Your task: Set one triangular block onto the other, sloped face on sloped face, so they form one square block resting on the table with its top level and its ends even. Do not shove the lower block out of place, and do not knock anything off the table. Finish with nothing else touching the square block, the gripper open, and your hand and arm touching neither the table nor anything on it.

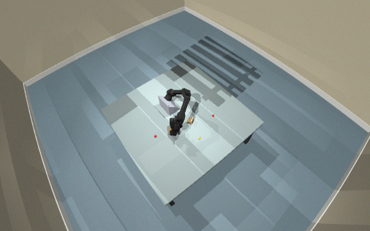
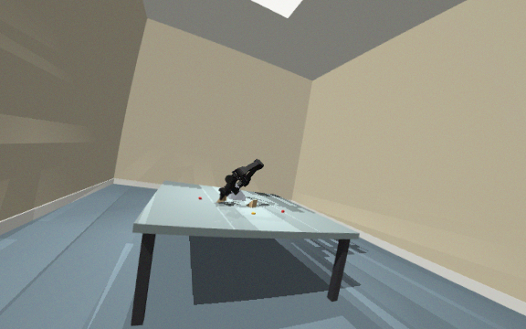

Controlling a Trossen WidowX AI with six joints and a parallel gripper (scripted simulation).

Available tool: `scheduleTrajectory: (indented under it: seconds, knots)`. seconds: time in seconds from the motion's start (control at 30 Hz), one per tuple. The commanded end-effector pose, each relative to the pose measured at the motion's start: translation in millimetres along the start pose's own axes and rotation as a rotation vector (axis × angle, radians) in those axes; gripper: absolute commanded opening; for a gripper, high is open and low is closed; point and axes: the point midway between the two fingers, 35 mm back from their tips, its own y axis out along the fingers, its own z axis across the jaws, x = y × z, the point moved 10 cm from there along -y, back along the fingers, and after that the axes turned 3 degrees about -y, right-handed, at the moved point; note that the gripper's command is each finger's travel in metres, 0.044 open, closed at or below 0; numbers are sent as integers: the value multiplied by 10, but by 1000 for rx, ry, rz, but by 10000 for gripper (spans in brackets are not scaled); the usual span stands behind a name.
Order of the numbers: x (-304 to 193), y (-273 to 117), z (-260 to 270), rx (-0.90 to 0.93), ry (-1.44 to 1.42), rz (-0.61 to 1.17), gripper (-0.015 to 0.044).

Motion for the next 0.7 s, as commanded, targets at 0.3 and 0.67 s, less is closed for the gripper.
scheduleTrajectory:
  seconds: [0.3, 0.67]
  knots:
    - [-615, 29, 40, -26, -3, -352, 0]
    - [-1075, 201, 69, -45, -5, -638, 0]
